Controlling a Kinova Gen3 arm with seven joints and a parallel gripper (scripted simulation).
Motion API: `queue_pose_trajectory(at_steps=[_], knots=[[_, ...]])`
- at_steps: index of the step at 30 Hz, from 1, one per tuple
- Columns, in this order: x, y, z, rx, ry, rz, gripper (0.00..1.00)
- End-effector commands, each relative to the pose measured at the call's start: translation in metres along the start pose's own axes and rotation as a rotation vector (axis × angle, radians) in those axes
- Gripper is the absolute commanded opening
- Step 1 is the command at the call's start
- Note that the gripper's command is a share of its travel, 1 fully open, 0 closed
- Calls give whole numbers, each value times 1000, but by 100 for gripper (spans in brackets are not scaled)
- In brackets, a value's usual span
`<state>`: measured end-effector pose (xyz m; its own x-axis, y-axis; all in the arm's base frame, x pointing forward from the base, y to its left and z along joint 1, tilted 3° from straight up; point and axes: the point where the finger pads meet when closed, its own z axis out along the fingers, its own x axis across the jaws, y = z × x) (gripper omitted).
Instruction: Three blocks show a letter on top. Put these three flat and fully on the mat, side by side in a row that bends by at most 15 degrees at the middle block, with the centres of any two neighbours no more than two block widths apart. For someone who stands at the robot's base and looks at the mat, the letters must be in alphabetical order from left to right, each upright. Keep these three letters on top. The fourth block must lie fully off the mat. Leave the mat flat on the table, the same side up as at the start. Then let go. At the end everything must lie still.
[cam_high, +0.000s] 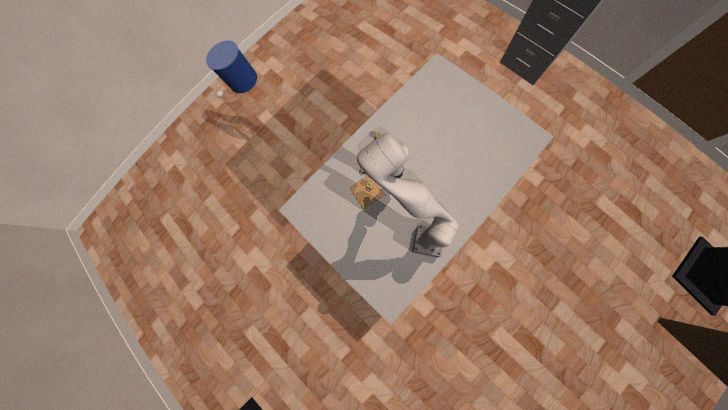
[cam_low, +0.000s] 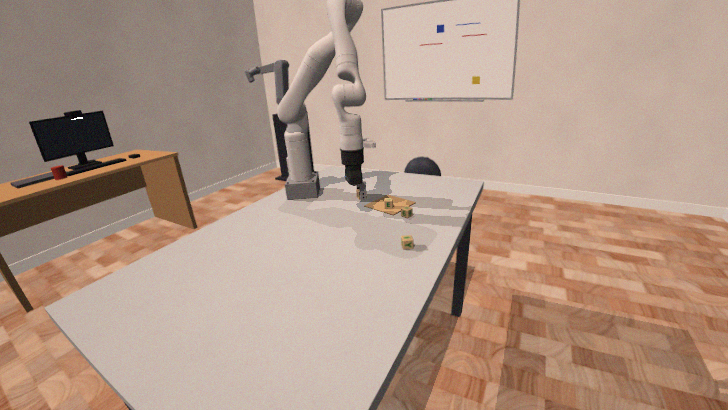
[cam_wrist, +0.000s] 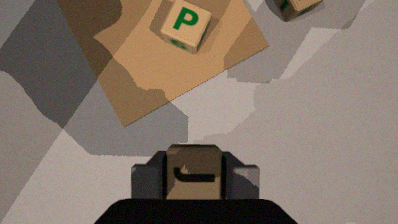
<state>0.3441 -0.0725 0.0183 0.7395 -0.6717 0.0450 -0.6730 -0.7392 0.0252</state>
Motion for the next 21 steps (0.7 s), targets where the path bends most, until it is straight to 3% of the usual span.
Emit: queue_pose_trajectory(at_steps=[1, 10, 21], knots=[[0, -11, -12, 12, 11, -20, 57], [0, -11, -38, 12, 11, -20, 57], [0, -10, -41, 12, 11, -20, 57]])
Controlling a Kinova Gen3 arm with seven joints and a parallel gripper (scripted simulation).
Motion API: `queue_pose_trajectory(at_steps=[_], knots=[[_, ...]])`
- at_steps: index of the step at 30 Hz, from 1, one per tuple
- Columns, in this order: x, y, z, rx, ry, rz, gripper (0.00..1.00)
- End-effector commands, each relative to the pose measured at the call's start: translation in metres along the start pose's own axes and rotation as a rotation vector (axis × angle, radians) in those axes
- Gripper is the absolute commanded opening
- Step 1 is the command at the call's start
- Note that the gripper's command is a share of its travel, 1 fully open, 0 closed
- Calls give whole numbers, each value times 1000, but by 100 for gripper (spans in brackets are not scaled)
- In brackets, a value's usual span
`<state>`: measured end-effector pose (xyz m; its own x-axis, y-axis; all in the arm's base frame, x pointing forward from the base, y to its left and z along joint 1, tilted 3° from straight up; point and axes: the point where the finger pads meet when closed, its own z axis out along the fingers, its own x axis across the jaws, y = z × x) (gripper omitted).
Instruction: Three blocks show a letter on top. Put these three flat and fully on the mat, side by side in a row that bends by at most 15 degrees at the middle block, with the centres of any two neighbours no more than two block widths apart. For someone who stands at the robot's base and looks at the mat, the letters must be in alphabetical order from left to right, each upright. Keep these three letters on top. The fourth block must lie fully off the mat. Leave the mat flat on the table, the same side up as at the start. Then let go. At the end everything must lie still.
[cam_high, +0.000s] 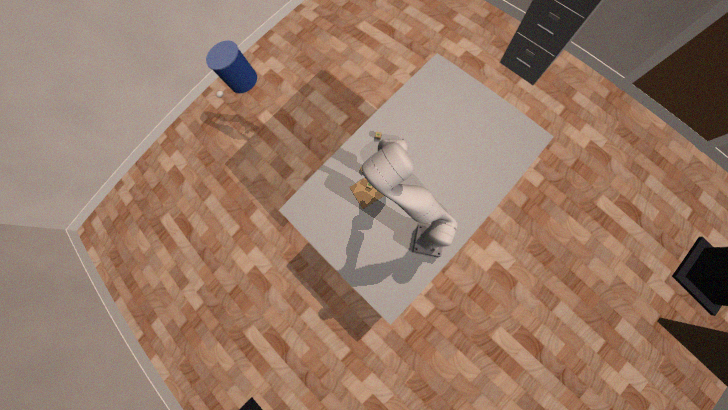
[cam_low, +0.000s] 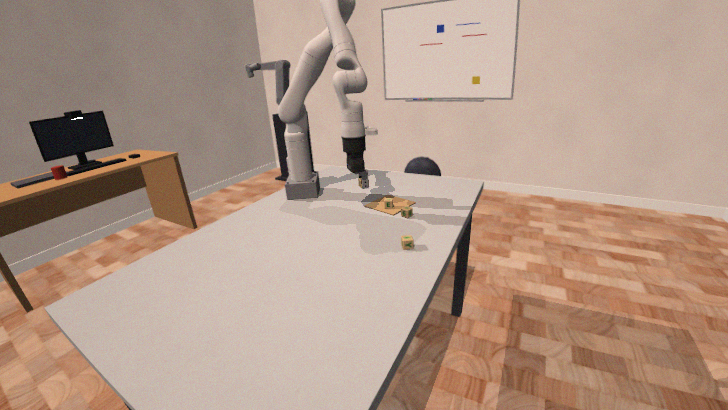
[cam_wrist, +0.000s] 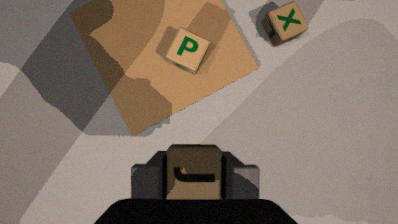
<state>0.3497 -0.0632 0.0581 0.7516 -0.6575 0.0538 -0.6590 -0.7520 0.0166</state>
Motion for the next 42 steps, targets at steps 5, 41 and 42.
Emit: queue_pose_trajectory(at_steps=[5, 41, 42], knots=[[-1, -6, -1, 2, 1, -30, 57], [-66, -142, 0, 1, 2, -811, 57], [-66, -142, 2, 1, 2, -811, 57]])
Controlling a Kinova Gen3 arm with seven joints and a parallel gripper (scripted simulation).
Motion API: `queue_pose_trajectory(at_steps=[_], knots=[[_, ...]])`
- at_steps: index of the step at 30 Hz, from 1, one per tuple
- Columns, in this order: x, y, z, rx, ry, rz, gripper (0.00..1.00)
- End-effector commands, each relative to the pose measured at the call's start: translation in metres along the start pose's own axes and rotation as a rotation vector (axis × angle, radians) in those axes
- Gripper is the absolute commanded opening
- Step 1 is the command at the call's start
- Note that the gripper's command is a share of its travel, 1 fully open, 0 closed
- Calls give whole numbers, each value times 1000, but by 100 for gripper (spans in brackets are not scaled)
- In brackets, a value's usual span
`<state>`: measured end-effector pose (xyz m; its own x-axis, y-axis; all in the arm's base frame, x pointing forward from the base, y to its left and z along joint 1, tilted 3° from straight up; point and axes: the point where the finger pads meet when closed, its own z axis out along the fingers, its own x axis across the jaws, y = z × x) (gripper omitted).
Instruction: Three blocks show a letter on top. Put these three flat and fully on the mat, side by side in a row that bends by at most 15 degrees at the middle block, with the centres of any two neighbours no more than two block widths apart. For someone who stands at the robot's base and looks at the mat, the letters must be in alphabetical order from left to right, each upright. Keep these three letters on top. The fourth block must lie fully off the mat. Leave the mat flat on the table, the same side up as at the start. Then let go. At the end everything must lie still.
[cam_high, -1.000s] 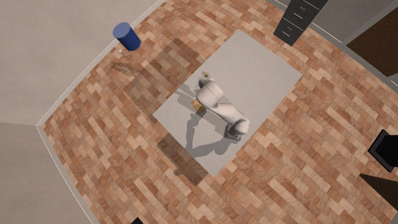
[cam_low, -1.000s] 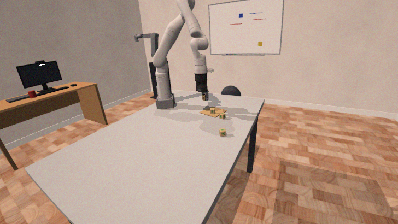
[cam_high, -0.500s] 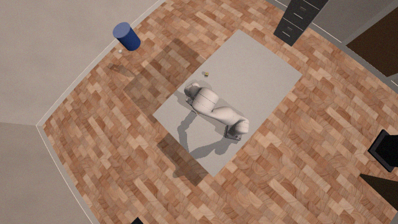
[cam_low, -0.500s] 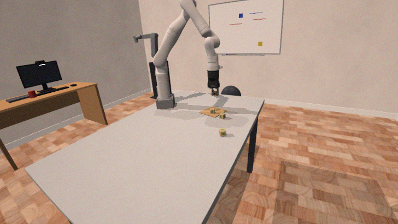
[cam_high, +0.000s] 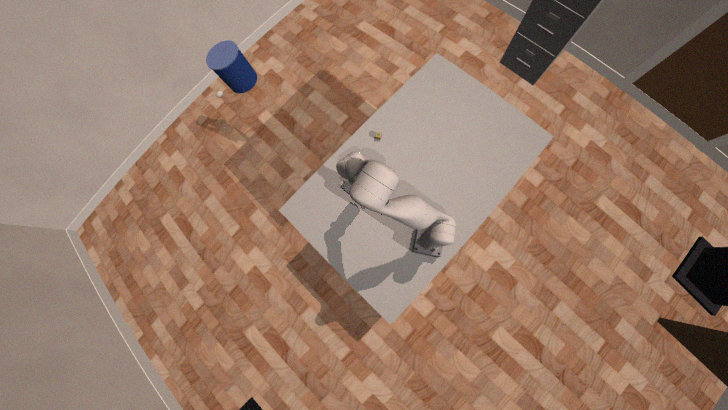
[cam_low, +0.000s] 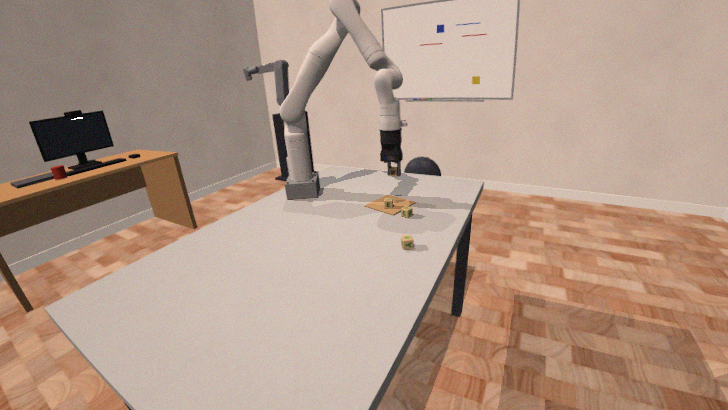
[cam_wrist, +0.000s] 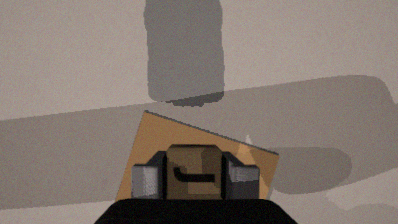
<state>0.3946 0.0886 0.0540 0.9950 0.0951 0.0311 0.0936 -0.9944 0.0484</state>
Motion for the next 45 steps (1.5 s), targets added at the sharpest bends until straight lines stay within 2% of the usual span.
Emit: queue_pose_trajectory(at_steps=[1, 6, 20, 29, 45], knots=[[-1, 1, 6, -2, -4, 2, 57], [-1, 1, 16, -2, -4, 2, 57], [-1, 1, 79, -2, -4, 2, 57], [-1, 1, 92, -2, -4, 2, 57], [-1, 2, 92, -2, -4, 2, 57]])
